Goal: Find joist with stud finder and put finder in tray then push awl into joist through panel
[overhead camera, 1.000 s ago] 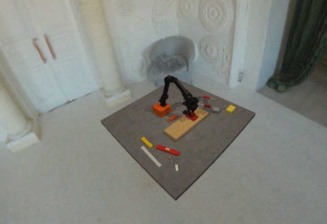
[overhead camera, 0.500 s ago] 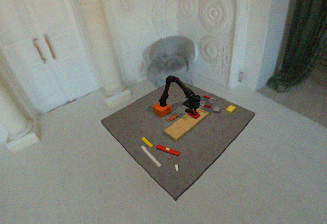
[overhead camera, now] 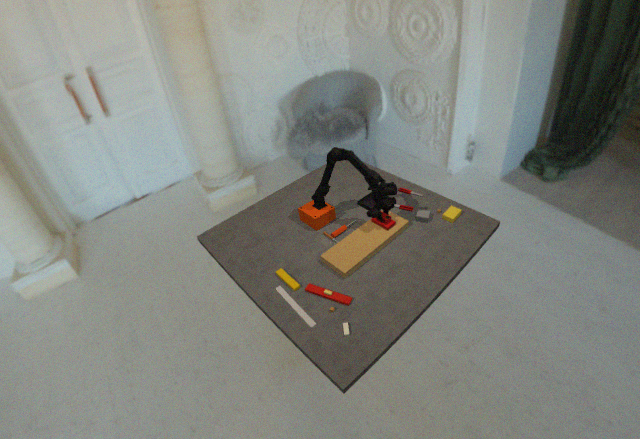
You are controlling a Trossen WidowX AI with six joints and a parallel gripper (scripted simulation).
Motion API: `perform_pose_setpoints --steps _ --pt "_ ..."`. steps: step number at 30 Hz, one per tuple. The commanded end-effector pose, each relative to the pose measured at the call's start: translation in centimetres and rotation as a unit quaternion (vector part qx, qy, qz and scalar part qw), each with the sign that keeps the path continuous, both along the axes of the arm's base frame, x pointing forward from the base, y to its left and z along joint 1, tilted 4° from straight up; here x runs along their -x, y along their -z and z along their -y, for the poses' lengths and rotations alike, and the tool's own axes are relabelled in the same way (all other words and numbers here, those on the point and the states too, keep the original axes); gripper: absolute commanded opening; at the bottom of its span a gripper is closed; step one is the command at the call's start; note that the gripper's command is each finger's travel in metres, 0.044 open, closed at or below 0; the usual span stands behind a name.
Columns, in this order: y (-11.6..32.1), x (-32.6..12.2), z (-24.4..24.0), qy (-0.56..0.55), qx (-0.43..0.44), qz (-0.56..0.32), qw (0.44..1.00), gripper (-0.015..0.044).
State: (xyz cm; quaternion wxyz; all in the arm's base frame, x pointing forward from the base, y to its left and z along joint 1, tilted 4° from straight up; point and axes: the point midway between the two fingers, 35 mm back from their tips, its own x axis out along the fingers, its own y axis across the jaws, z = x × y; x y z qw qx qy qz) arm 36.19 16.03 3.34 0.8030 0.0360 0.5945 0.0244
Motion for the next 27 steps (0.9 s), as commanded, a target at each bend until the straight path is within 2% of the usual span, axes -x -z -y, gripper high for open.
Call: perform_pose_setpoints --steps 1,16,27 --pt "-0.1 0.0 -1.2 -0.001 -0.001 0.000 1.000 0.0000" --pt "-0.5 0.0 -4.9 -0.001 -0.003 0.000 1.000 0.0000" --pt "-0.5 0.0 -4.6 -0.001 -0.002 0.000 1.000 0.0000"
